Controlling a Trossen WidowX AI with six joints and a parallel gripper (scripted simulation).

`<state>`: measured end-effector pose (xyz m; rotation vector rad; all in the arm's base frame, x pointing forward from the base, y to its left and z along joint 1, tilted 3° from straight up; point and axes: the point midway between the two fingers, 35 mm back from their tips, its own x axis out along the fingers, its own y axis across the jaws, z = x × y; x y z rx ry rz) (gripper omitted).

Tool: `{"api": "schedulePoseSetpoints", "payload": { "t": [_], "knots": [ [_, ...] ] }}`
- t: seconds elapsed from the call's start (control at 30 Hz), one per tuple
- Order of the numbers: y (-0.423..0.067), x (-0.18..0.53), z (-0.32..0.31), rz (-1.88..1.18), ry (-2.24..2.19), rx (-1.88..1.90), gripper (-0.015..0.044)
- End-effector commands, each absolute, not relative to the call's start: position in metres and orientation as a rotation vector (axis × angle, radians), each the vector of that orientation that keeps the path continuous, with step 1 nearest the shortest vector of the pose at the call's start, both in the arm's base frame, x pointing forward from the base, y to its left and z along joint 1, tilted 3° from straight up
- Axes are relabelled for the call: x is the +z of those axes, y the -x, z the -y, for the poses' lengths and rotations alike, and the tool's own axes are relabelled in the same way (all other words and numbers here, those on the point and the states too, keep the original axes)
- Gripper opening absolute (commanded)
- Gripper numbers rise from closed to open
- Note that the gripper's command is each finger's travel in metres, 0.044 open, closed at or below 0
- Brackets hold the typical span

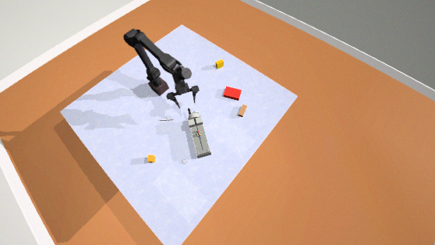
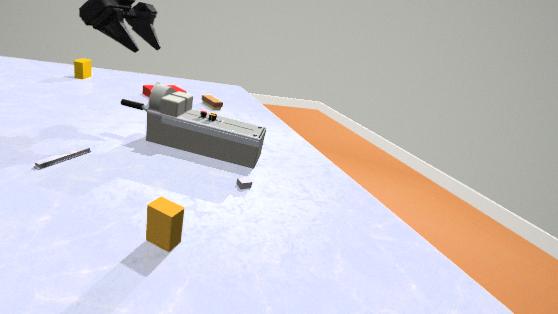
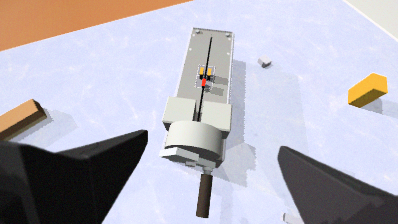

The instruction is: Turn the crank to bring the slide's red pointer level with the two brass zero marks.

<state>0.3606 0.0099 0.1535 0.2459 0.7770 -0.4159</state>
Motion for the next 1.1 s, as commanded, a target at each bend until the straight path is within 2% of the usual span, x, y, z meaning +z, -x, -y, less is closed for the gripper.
{"api": "schedulePoseSetpoints", "payload": {
  "t": [0.0,0.5,0.63,0.87,1.07],
  "knots": [
    [-0.377,0.154,-0.002,-0.812,-0.226,-0.381,0.044],
    [-0.453,0.156,0.054,-0.881,-0.15,-0.18,0.044],
    [-0.456,0.151,0.057,-0.881,-0.147,-0.171,0.044],
    [-0.458,0.102,0.055,-0.881,-0.147,-0.171,0.044],
    [-0.457,0.101,0.055,-0.881,-0.147,-0.171,0.044]
  ]
}}
